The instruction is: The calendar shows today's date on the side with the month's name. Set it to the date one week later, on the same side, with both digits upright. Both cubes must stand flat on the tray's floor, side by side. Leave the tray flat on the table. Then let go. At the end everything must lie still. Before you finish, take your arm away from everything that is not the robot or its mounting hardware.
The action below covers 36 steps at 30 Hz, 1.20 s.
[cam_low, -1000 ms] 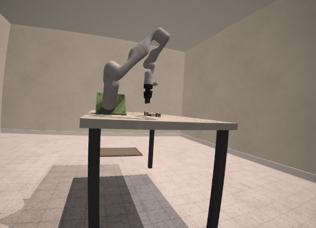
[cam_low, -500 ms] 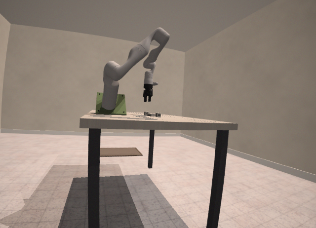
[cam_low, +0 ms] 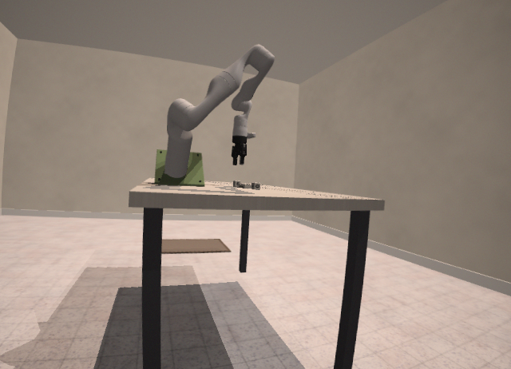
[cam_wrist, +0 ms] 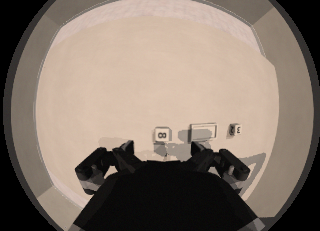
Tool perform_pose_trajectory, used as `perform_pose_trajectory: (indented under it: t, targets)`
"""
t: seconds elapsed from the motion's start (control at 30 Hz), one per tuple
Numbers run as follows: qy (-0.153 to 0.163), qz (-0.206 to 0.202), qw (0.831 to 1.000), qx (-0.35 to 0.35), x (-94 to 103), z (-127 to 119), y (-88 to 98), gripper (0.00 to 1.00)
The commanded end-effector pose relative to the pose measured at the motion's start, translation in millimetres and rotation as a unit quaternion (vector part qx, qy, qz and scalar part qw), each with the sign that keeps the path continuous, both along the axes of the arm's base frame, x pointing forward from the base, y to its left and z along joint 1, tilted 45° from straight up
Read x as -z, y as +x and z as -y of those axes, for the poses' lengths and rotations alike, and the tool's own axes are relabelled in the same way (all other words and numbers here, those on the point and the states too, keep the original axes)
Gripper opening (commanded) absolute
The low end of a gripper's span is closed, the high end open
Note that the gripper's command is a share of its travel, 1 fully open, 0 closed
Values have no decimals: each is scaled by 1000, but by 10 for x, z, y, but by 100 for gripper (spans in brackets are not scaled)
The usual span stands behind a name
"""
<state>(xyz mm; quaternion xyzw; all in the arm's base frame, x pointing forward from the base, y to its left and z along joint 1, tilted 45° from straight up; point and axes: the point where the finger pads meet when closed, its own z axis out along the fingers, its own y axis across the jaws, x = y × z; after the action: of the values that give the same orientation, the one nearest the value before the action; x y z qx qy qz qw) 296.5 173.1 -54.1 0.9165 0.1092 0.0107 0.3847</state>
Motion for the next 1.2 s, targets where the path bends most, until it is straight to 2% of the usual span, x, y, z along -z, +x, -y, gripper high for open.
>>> perform_pose_trajectory:
  t: [0.0,0.73,0.87,0.97,1.07,1.1,1.13,1.17]
  targets:
    - [1,-3,1000,-2,-25,-29,-12,100]
    - [1,-3,1000,-2,-27,-27,-10,100]
    - [-1,-5,1000,-4,-75,34,1,100]
    - [3,-5,1000,-6,-323,219,148,100]
    - [4,-6,1000,-8,-712,605,325,100]
    - [4,-6,1000,-8,-712,605,325,100]
    - [4,-7,1000,-9,-853,760,372,100]
    - [4,-7,1000,-9,-853,760,372,100]
